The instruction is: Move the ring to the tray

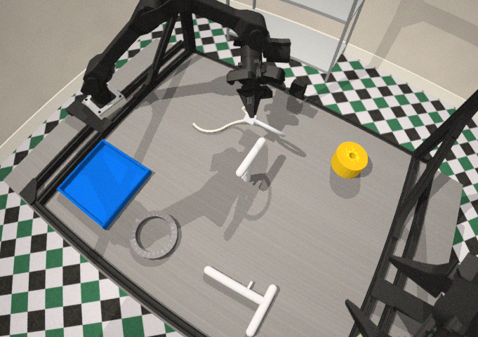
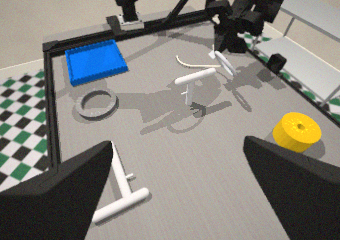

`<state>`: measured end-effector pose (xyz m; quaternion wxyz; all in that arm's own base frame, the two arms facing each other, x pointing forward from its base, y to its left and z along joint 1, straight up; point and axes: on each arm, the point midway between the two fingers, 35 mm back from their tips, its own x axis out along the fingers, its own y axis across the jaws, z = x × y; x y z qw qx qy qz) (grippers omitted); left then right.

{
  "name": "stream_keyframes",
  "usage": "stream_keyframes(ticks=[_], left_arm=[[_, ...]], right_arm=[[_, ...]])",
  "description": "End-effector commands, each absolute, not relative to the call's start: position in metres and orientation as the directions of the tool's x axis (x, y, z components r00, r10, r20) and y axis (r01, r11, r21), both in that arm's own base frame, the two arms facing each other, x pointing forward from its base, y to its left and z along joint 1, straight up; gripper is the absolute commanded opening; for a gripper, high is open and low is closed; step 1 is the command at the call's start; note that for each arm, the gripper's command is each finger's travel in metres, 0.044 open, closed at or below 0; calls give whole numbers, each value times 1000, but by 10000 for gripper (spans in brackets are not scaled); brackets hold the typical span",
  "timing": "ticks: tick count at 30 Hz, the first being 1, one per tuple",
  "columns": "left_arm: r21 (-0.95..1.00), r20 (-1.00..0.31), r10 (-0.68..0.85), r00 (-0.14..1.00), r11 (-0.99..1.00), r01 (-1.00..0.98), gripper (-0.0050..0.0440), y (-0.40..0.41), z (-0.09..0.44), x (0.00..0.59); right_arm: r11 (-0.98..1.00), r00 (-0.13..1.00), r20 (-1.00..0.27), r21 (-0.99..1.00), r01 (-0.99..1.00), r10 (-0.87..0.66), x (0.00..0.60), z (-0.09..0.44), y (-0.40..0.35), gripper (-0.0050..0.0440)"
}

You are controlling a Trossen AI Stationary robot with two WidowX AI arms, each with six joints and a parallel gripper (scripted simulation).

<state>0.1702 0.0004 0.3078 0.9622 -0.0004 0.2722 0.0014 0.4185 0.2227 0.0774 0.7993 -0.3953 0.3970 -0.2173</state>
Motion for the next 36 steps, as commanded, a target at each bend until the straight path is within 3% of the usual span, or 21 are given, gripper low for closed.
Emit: stream_keyframes(ticks=[1, 36], left_arm=[[0, -526, 0, 850, 1000, 0, 400, 0, 307, 170], [0, -526, 0, 850, 1000, 0, 400, 0, 307, 170]], right_arm=[[596, 594, -459, -802, 43, -661, 420, 85, 224, 0], [597, 593, -460, -801, 43, -660, 418, 131, 223, 0]])
